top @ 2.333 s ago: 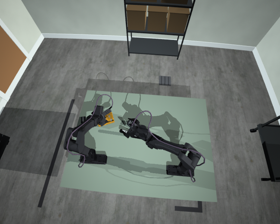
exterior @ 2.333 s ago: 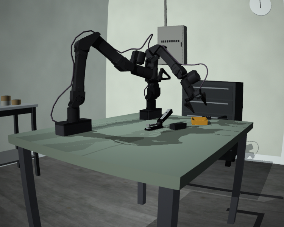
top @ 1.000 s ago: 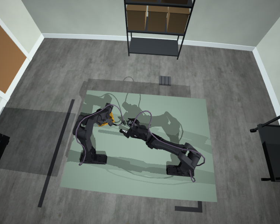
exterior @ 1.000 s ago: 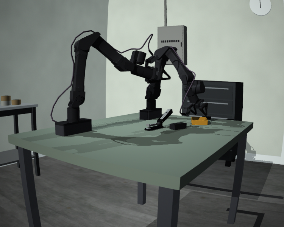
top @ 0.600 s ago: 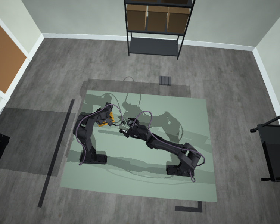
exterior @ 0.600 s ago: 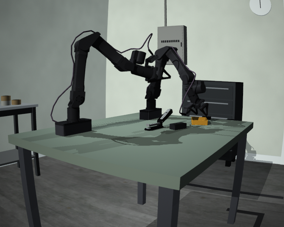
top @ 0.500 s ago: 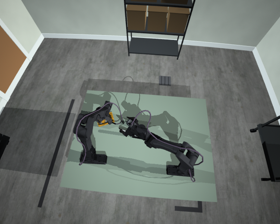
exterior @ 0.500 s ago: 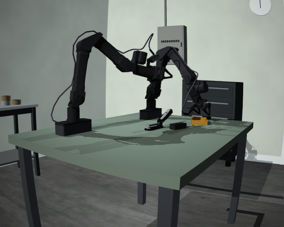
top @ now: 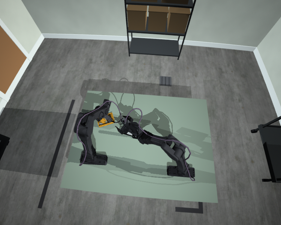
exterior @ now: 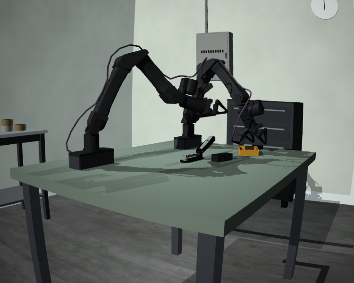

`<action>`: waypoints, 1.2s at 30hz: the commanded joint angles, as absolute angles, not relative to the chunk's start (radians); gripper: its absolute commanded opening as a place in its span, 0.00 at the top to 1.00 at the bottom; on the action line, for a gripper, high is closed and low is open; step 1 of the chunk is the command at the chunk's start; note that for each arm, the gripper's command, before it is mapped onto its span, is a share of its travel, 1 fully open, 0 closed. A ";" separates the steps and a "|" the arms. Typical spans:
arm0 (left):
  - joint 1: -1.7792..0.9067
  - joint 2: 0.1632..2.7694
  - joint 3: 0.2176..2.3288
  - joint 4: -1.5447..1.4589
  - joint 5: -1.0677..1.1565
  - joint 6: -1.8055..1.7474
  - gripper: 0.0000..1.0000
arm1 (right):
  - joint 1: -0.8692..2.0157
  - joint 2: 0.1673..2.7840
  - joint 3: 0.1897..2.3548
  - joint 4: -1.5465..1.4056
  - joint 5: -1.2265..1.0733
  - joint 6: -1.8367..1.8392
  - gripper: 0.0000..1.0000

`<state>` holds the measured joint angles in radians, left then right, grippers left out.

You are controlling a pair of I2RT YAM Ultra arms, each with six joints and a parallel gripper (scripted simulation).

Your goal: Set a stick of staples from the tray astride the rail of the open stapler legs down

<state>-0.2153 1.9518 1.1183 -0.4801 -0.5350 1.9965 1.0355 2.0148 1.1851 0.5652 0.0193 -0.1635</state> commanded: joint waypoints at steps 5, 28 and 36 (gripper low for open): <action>-0.203 1.941 1.153 -0.482 -0.528 2.004 0.00 | 1.028 2.016 1.229 0.591 0.019 -0.171 0.00; -0.310 2.052 1.332 -0.671 -0.586 1.765 0.00 | 1.028 2.018 1.231 0.590 0.019 -0.171 0.00; -0.310 2.053 1.332 -0.672 -0.586 1.764 0.00 | 1.028 2.018 1.231 0.590 0.019 -0.171 0.00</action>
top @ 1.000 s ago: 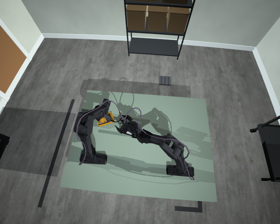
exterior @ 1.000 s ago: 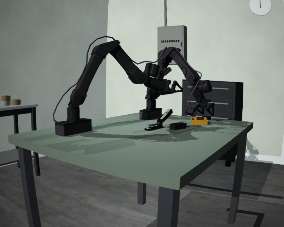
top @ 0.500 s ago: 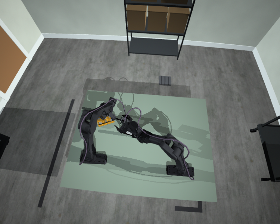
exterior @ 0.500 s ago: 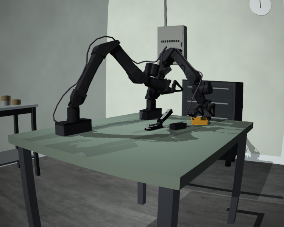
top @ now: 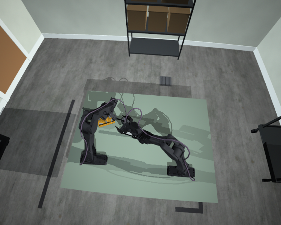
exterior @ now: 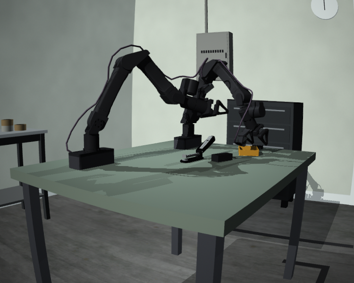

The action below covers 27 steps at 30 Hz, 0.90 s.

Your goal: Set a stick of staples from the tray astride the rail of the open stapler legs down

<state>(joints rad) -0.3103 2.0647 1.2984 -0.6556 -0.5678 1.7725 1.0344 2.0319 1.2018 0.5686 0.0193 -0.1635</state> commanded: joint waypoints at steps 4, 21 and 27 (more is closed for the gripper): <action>-0.310 2.053 1.322 -0.672 -0.578 1.764 0.00 | 1.028 2.018 1.231 0.590 0.019 -0.171 0.00; -0.270 2.022 1.358 -0.700 -0.441 1.317 0.73 | 1.028 2.018 1.231 0.590 0.019 -0.171 0.00; -0.262 2.024 1.379 -0.721 -0.386 1.067 0.73 | 1.028 2.018 1.231 0.590 0.019 -0.171 0.00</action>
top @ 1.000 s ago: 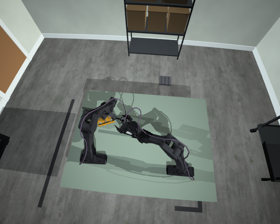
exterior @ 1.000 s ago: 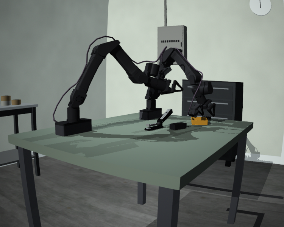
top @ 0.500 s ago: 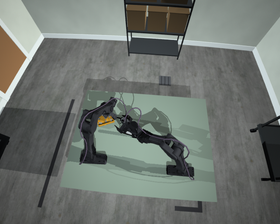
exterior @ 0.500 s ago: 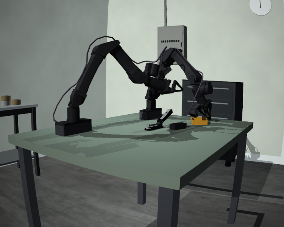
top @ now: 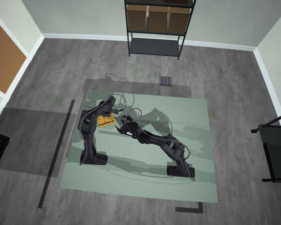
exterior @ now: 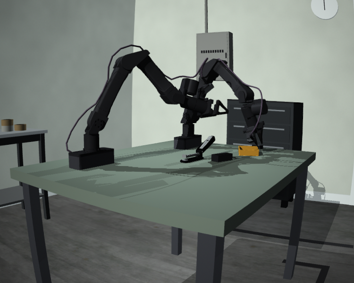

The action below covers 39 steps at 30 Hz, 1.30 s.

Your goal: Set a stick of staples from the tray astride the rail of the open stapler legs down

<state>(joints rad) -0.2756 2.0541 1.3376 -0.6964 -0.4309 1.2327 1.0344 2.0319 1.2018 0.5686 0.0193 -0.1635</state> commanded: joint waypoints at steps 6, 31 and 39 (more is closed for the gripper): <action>-0.258 2.030 1.402 -0.744 -0.339 0.846 0.73 | 1.028 2.018 1.231 0.590 0.019 -0.171 0.00; -0.244 2.064 1.490 -0.839 -0.157 -0.025 0.73 | 1.028 2.018 1.231 0.590 0.019 -0.171 0.00; -0.239 2.074 1.522 -0.873 -0.091 -0.336 0.73 | 1.028 2.018 1.231 0.590 0.019 -0.171 0.00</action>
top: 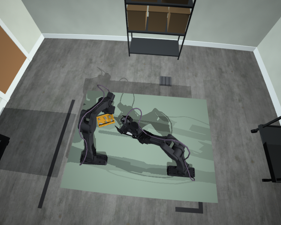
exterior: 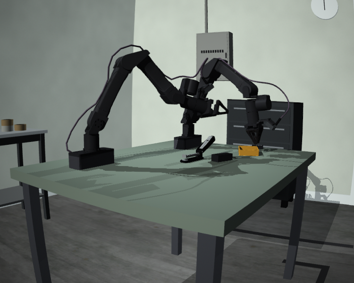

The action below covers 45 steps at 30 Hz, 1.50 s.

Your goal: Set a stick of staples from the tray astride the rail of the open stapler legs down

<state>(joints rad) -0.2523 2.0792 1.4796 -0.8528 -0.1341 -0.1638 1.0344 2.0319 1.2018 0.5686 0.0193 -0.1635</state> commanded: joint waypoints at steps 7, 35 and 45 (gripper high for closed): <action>-0.235 2.081 1.543 -0.904 -0.045 -0.545 0.73 | 1.028 2.018 1.231 0.590 0.019 -0.171 0.00; -0.195 2.157 1.541 -0.921 0.004 -0.696 0.73 | 1.028 2.018 1.231 0.590 0.019 -0.171 0.00; -0.196 2.179 1.510 -0.882 0.004 -0.692 0.73 | 1.028 2.018 1.231 0.590 0.019 -0.171 0.00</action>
